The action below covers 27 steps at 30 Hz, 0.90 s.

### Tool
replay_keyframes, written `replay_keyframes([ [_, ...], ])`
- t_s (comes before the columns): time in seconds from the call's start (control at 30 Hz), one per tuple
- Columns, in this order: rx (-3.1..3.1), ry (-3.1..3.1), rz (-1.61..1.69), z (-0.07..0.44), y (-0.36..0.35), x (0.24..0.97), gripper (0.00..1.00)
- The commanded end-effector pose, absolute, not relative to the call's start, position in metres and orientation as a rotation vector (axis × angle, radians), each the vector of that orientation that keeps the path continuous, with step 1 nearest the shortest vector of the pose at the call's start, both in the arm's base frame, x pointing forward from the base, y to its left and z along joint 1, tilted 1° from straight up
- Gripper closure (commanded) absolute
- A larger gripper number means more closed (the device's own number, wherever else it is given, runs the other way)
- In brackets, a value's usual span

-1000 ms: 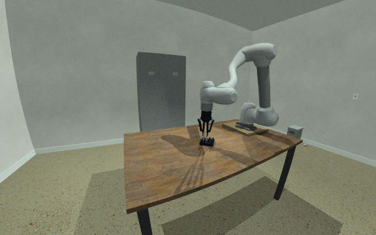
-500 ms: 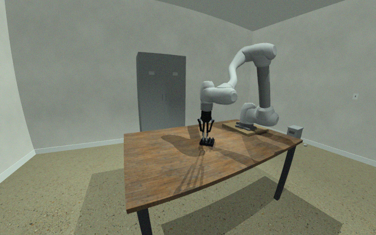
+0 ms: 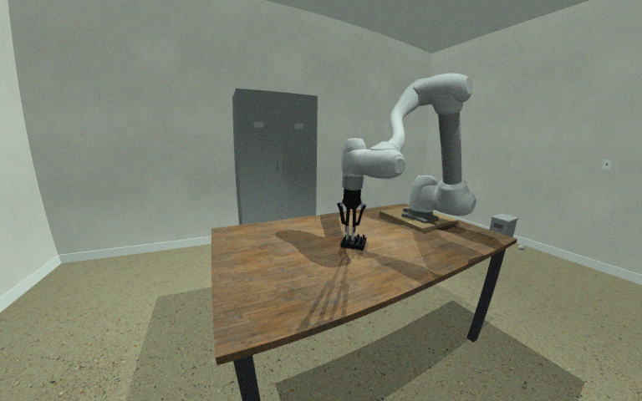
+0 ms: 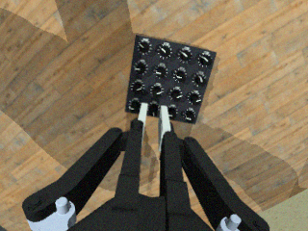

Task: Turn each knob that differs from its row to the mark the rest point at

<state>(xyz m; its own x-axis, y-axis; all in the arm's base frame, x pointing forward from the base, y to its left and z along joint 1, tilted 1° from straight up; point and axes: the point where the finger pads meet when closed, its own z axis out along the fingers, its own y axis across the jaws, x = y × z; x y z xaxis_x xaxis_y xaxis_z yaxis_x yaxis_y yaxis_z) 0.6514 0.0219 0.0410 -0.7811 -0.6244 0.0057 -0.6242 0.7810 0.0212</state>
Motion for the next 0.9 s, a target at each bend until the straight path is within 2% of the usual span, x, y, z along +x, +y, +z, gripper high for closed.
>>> replay_keyframes([
  [0.0, 1.035, -2.953, -0.029, 0.0411, 0.0219, 0.6514, 0.88],
  [0.87, 1.035, -2.953, -0.029, 0.0337, 0.022, 0.6513, 0.88],
])
